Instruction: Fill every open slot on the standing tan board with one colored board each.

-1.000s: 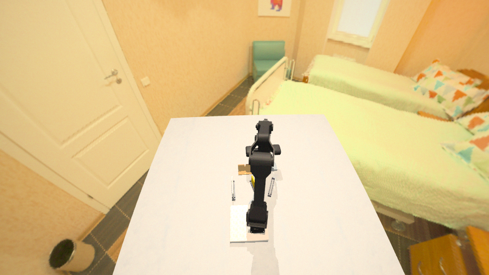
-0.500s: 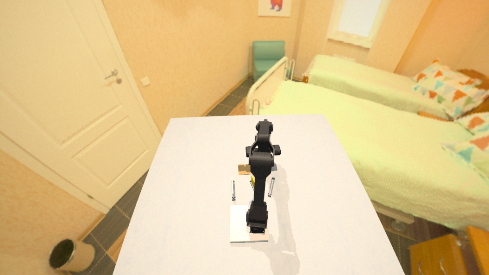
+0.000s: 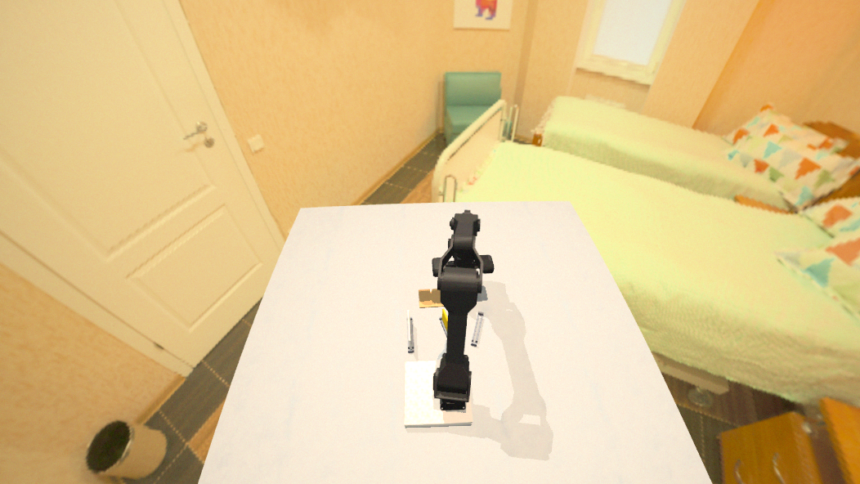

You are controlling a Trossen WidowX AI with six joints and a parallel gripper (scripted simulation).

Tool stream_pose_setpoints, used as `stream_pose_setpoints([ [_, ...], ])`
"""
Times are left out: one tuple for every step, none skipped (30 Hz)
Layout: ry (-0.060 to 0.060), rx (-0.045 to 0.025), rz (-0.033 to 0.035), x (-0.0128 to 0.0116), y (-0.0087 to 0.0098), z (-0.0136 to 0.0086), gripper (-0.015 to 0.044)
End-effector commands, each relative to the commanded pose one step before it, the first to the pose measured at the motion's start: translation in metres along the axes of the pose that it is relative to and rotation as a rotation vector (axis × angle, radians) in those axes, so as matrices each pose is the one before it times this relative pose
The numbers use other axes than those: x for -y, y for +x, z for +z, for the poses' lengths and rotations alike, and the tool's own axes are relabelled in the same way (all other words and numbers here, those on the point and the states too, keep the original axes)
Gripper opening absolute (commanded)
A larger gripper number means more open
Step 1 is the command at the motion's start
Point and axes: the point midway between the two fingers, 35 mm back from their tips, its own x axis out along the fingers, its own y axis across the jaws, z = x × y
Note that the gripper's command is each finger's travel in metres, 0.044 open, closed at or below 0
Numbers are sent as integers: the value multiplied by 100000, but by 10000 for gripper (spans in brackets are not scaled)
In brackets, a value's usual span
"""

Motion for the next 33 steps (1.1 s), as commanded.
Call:
stream_pose_setpoints([
  [26, -141, 163, -29, 107, -58, 0],
  [0, 0, 0, 0, 0, 0, 0],
  [0, 0, 0, 0, 0, 0, 0],
  [0, 0, 0, 0, 0, 0, 0],
  [0, 0, 0, 0, 0, 0, 0],
  [-218, 0, 0, 0, -19, 0, 0],
  [-465, 1, 0, -6, -40, 12, 0],
  [-397, 2, 1, -16, -35, 26, 0],
  [-310, 2, 1, -12, -27, 20, 0],
  [78, 1, 1, -11, 7, 9, 0],
  [78, 1, 1, -11, 7, 9, 0],
  [0, 0, 0, 0, 0, 0, 0],
  [0, 0, 0, 0, 0, 0, 0],
  [181, -1, 1, -6, 16, -7, 0],
  [181, -1, 1, -6, 16, -7, 0],
  [311, -2, -2, 25, 27, -25, 0],
  [393, -2, -3, 32, 34, -31, 0],
  [168, -1, -1, 13, 15, -13, 0],
  [0, 0, 0, 0, 0, 0, 0],
  [0, 0, 0, 0, 0, 0, 0],
  [0, 0, 0, 0, 0, 0, 0],
  [0, 0, 0, 0, 0, 0, 0],
  [0, 0, 0, 0, 0, 0, 0],
  [0, 0, 0, 0, 0, 0, 0],
  [0, 0, 0, 0, 0, 0, 0],
  [0, 0, 0, 0, 0, 0, 0],
  [0, 0, 0, 0, 0, 0, 0],
  [0, 0, 0, 0, 0, 0, 0],
  [-218, 0, 0, 0, -19, -1, 0],
  [-464, 1, 0, -7, -40, 10, 0],
  [-586, 3, 2, -24, -51, 36, 0],
  [-243, 1, 1, -10, -21, 15, 0],
  [139, 0, 1, -8, 12, 5, 0],
])
